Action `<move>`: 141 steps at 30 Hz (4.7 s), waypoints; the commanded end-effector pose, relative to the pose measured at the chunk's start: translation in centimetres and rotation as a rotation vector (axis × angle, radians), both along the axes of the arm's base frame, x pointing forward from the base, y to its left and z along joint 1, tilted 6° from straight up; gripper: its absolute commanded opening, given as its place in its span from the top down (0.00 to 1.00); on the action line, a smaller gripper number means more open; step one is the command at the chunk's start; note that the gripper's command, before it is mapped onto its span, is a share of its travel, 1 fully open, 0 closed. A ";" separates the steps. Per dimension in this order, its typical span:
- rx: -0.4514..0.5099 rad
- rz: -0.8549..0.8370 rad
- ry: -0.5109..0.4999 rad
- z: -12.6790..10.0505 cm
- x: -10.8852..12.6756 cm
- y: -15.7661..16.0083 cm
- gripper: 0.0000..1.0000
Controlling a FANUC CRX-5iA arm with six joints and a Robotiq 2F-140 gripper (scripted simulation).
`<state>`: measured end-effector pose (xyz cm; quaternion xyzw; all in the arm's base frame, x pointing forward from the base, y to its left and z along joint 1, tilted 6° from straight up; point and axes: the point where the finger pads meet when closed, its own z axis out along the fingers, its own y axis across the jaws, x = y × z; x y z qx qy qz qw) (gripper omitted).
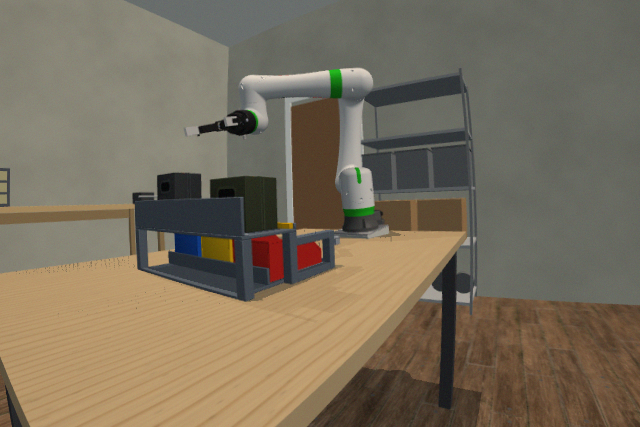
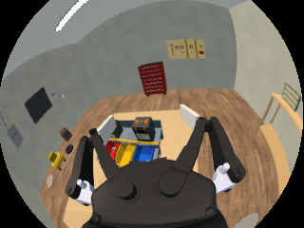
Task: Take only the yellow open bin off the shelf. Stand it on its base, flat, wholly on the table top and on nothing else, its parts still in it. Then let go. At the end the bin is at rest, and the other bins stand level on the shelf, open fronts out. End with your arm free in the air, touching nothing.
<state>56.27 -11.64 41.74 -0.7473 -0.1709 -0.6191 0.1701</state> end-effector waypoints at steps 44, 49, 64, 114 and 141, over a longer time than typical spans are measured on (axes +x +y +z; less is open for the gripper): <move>0.000 0.000 0.000 0.0 0.0 0.0 0.00; 0.000 0.000 0.000 0.0 0.0 0.0 0.00; 0.000 0.000 0.000 -0.6 -5.4 -0.9 0.00; 0.000 0.000 0.000 -0.9 -8.2 -1.4 0.00; -0.405 0.287 0.156 -7.8 -6.7 5.7 0.00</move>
